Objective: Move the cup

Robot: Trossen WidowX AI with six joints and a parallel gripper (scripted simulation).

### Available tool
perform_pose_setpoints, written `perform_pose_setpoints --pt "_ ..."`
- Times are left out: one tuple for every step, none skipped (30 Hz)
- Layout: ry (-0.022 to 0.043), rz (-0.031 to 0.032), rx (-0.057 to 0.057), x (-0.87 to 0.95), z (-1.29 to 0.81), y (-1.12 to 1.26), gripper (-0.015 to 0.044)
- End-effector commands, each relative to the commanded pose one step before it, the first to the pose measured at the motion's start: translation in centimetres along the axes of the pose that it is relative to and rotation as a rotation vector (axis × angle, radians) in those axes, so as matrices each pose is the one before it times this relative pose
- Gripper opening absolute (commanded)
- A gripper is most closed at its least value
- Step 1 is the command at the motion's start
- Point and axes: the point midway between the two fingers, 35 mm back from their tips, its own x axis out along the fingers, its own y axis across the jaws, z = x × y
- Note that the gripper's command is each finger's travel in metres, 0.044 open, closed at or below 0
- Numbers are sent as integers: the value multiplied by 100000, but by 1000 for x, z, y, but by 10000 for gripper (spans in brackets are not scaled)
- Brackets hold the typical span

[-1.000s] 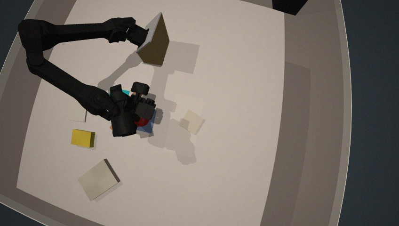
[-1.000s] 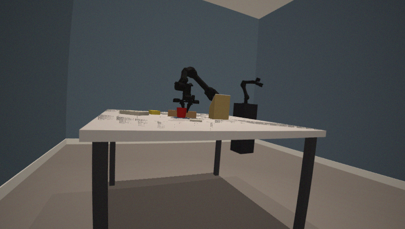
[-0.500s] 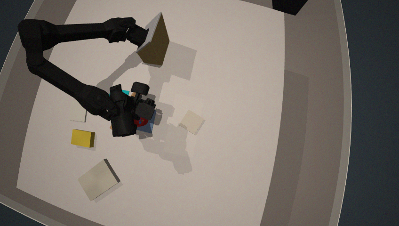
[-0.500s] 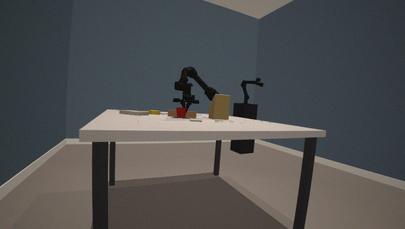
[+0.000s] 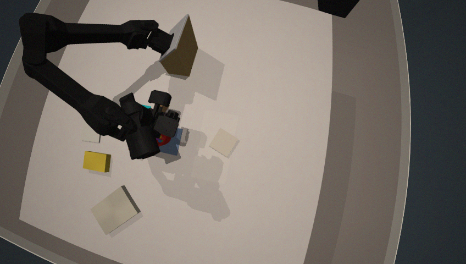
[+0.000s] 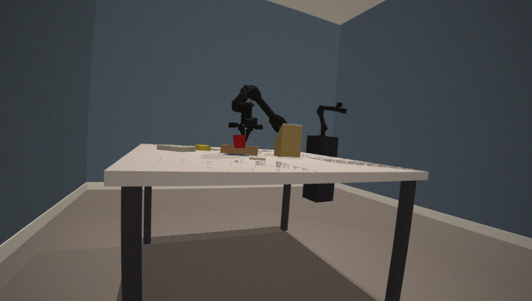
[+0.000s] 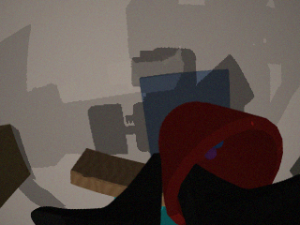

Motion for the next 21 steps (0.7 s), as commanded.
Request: perform_pose_setpoints --pt "-1090 -1139 1331 -1862 14 -247 0" --pt "58 21 -35 -391 9 66 0" --pt "67 21 -33 -391 6 81 0" --pt "76 21 -32 -387 3 104 0" --pt "55 15 -20 -252 1 96 0" --pt "41 12 -15 -177 3 104 0" --pt "26 9 -11 -110 13 112 0" --pt "6 4 -5 -28 14 75 0" --pt "0 3 -3 -7 13 66 0" --pt "-1 3 -3 -2 12 64 0" --pt "-1 2 -2 -1 12 54 0" --pt "-1 2 -2 0 10 41 0" --pt "-1 1 -1 0 6 31 0" --pt "-1 1 -1 0 8 33 0" --pt "-1 0 0 0 9 7 0" --pt "-1 0 0 0 12 2 0" --pt "-1 0 0 0 10 1 0" --pt "585 206 -659 216 27 -6 0" --pt "0 0 0 0 0 0 0" --pt "0 0 0 0 0 0 0" --pt "0 0 0 0 0 0 0"
